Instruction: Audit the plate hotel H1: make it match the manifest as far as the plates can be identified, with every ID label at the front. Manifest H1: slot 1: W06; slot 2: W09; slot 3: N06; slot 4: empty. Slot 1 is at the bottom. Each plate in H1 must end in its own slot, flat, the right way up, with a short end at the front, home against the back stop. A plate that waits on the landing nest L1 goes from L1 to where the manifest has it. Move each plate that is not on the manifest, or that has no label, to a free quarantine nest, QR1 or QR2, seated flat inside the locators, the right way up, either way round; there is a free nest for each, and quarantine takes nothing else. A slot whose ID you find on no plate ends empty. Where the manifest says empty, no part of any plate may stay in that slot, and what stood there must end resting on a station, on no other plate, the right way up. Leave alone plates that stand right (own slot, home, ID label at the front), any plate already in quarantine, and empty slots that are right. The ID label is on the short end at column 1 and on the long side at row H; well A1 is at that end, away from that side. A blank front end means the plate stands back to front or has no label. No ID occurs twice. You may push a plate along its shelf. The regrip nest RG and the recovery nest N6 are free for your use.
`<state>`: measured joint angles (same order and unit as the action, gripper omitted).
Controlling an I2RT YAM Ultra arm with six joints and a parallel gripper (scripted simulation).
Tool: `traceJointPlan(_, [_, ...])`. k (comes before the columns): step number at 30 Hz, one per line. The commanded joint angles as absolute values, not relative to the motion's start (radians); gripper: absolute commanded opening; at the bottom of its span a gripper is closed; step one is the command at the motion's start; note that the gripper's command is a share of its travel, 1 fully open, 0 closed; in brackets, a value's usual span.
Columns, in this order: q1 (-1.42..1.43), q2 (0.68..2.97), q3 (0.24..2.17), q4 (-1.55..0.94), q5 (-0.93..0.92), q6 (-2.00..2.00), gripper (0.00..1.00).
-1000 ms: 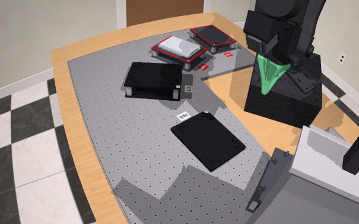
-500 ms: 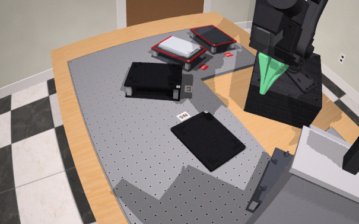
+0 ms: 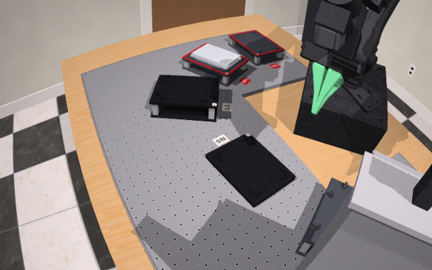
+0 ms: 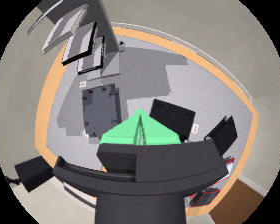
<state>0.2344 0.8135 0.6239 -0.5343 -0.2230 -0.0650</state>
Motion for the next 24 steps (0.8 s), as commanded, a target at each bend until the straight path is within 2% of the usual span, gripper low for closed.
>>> traceJointPlan(1, [0.211,0.764,0.578,-0.441,-0.277,-0.117,0.0])
traceJointPlan(8, [0.177,0.718,0.512,-0.359,-0.331,-0.161,0.0])
traceJointPlan(22, [0.544,0.689,0.55,-0.358,-0.026,0.038,0.0])
traceJointPlan(24, [0.544,0.689,0.55,-0.358,-0.026,0.038,0.0])
